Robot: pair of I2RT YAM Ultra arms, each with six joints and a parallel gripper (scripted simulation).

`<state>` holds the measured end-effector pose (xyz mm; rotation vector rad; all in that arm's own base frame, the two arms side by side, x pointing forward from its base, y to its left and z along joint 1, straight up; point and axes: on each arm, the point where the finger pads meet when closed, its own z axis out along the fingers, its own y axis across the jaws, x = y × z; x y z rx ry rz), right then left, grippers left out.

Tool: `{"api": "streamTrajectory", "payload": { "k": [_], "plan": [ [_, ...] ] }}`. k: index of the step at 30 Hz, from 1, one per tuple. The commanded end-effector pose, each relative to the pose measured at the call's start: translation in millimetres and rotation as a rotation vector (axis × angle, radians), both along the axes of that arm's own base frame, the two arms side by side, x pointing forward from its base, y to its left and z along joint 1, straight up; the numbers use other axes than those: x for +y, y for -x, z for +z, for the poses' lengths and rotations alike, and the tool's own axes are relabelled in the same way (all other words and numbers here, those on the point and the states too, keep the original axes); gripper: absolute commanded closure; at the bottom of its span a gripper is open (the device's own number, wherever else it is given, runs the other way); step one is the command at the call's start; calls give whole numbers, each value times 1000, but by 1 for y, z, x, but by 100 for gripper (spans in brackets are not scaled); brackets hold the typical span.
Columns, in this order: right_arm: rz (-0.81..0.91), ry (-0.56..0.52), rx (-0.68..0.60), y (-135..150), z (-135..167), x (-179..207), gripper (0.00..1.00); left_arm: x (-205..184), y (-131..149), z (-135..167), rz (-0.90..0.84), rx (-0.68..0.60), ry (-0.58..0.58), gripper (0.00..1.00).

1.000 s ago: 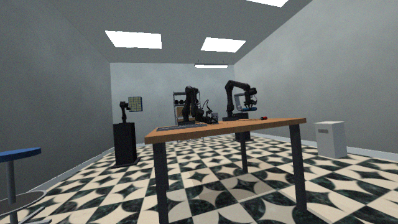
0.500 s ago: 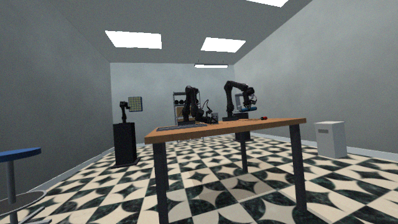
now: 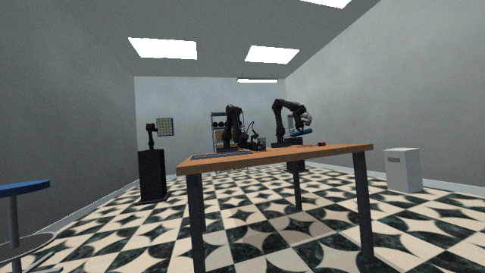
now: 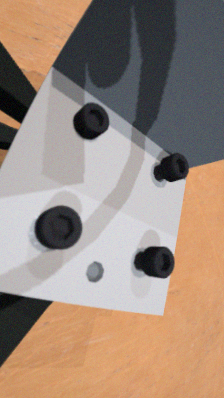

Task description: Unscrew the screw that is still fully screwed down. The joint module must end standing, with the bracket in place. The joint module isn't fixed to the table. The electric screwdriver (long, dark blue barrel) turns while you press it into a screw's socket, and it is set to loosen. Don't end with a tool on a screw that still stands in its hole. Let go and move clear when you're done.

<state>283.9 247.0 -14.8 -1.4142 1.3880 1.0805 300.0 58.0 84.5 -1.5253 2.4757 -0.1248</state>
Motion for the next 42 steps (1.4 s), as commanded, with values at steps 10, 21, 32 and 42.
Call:
{"api": "streamTrajectory", "payload": {
  "k": [10,21,32,42],
  "plan": [
    [6,-10,-15,-3,6,2,41,-35,-30,22,-231,-202,-66,58],
    [6,-10,-15,-3,6,2,41,-55,-42,37,-333,-294,-93,58],
    [6,-10,-15,-3,6,2,41,-72,-54,52,-424,-383,-124,58],
    [6,-10,-15,-3,6,2,41,-110,-51,53,-600,-475,-152,58]
  ]
}}
